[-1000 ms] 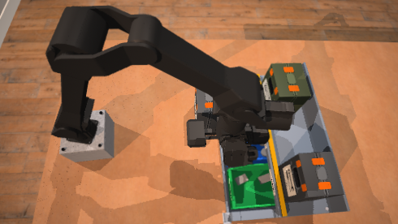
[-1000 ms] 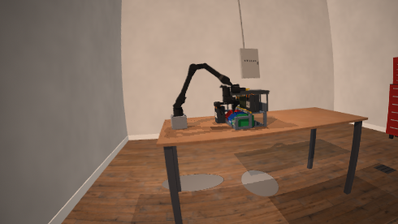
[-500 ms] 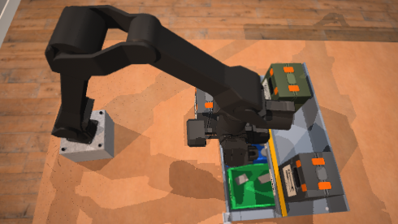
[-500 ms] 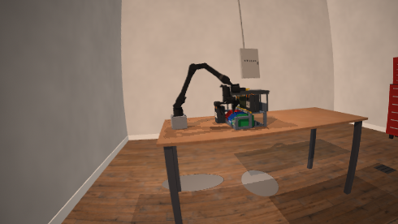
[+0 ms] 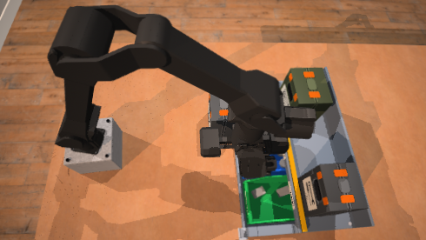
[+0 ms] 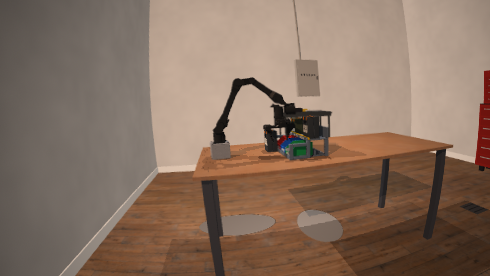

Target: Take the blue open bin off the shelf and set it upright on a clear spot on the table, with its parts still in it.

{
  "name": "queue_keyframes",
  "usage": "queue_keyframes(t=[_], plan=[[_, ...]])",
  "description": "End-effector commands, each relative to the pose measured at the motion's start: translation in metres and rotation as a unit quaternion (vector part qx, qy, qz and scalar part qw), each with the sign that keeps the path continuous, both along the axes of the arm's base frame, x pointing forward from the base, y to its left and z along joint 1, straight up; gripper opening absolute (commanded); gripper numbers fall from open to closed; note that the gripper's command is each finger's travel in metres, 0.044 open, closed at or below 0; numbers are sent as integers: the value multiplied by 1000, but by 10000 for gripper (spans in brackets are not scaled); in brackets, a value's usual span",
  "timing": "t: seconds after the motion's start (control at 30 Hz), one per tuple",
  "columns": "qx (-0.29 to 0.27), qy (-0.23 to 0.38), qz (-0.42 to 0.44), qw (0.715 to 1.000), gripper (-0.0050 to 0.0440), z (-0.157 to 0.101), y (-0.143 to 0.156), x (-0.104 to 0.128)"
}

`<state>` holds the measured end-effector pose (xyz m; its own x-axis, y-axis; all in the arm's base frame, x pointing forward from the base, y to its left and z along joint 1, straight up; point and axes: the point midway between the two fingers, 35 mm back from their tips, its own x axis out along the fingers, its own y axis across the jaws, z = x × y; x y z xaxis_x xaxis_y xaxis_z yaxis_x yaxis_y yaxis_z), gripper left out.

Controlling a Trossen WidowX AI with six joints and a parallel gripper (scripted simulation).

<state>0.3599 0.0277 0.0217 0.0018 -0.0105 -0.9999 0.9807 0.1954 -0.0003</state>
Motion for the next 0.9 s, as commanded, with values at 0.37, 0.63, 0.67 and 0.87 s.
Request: queue_keyframes(t=[0.37,0.63,0.67,0.87], plan=[[1,-12,0,1000,425,8,0,4],[1,-12,0,1000,425,8,0,4],[1,-12,0,1000,425,8,0,4],[13,-64,0,998,425,-12,4,21]])
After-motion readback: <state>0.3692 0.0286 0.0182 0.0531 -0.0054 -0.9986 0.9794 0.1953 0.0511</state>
